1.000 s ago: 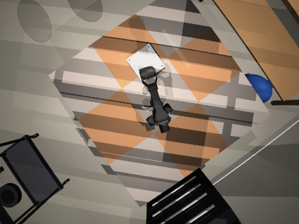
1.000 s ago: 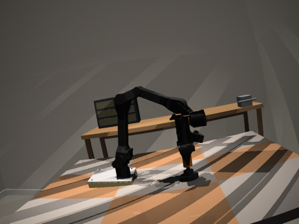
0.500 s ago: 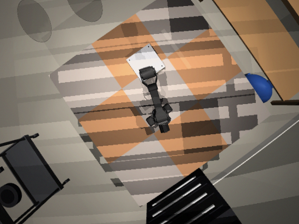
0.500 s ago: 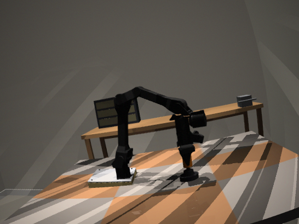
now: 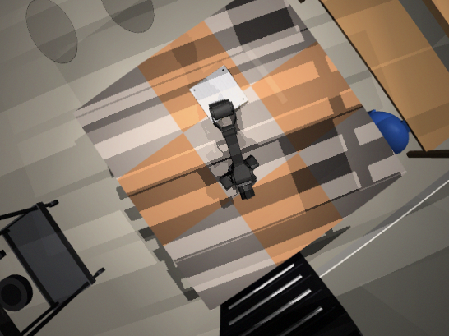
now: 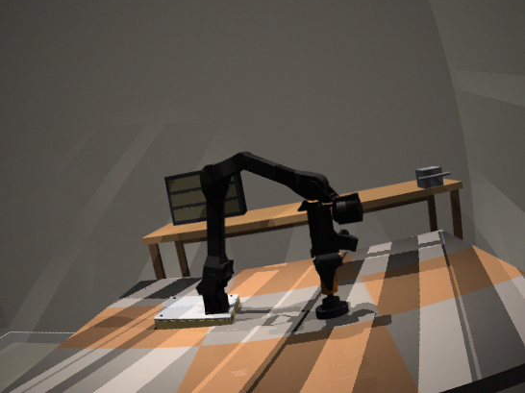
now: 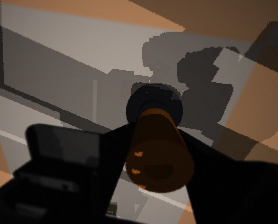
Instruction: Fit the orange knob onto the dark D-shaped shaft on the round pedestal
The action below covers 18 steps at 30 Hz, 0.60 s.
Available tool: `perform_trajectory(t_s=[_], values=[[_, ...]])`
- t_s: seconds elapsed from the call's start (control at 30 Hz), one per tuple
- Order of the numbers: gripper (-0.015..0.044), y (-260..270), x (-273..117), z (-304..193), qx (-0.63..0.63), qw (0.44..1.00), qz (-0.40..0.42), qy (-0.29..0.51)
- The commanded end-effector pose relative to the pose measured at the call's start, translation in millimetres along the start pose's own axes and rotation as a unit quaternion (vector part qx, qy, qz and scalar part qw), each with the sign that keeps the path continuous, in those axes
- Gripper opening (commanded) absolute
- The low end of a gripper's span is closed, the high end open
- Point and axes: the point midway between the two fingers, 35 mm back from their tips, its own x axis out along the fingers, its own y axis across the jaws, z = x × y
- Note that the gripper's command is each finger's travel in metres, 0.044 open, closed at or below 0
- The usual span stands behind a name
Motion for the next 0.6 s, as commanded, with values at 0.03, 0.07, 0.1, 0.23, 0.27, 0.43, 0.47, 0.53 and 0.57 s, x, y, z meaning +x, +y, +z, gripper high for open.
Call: perform_trajectory(t_s=[0.03,0.07,0.1,0.23,0.27,0.43,0.47,0.53,0.57], values=[[0.0,0.9,-3.3,0.8,0.001,1.0,0.003,-0.001],[0.0,0.9,-3.9,0.7,0.001,1.0,0.003,-0.001],[0.0,0.9,-4.3,0.7,0.001,1.0,0.003,-0.001],[0.0,0.8,-4.4,0.9,-0.042,0.999,0.002,-0.001],[0.0,0.8,-4.4,0.9,-0.061,0.998,0.002,-0.002],[0.0,0.7,-2.9,0.6,-0.103,0.995,0.002,-0.002],[0.0,0.7,-2.5,0.4,-0.103,0.995,0.002,-0.002],[0.0,0.8,-1.7,0.1,-0.103,0.995,0.002,-0.002],[0.0,0.8,-1.3,0.1,-0.103,0.995,0.002,-0.002]])
